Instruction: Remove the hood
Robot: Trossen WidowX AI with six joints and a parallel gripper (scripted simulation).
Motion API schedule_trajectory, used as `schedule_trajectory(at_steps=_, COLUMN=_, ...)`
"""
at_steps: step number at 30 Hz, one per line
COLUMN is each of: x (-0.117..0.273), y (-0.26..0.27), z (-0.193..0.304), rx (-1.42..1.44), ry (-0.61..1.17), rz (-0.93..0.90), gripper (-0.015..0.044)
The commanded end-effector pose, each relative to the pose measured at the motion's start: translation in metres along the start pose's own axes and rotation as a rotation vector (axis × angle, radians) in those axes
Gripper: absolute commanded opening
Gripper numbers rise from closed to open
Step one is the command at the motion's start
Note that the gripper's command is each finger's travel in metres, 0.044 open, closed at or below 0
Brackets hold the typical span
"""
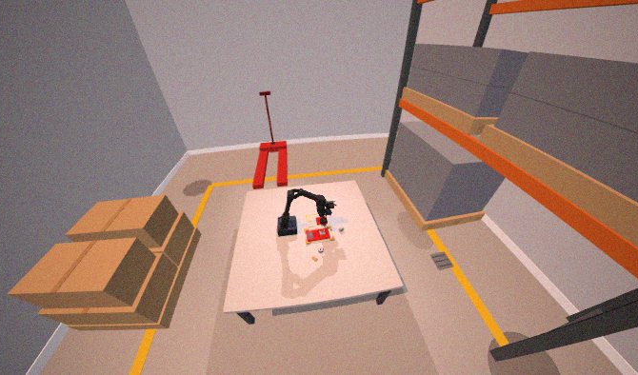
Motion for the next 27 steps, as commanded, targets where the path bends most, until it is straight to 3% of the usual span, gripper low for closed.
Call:
schedule_trajectory(at_steps=1, x=0.002, y=0.014, z=0.004, rx=0.001, ry=-0.006, rz=0.002, gripper=0.0)
schedule_trajectory(at_steps=27, x=0.007, y=0.101, z=0.044, rx=0.003, ry=-0.003, rz=-0.009, gripper=0.0)
Point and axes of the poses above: the point midway between the two fingers, 35 mm back from their tips, its own x axis back along the fingers, its own y axis across the jaws, z = x × y, the point moved 3 cm from there along x, back along the fingers, and after that the axes turned 14 degrees about -x, right-handed, at the moved point
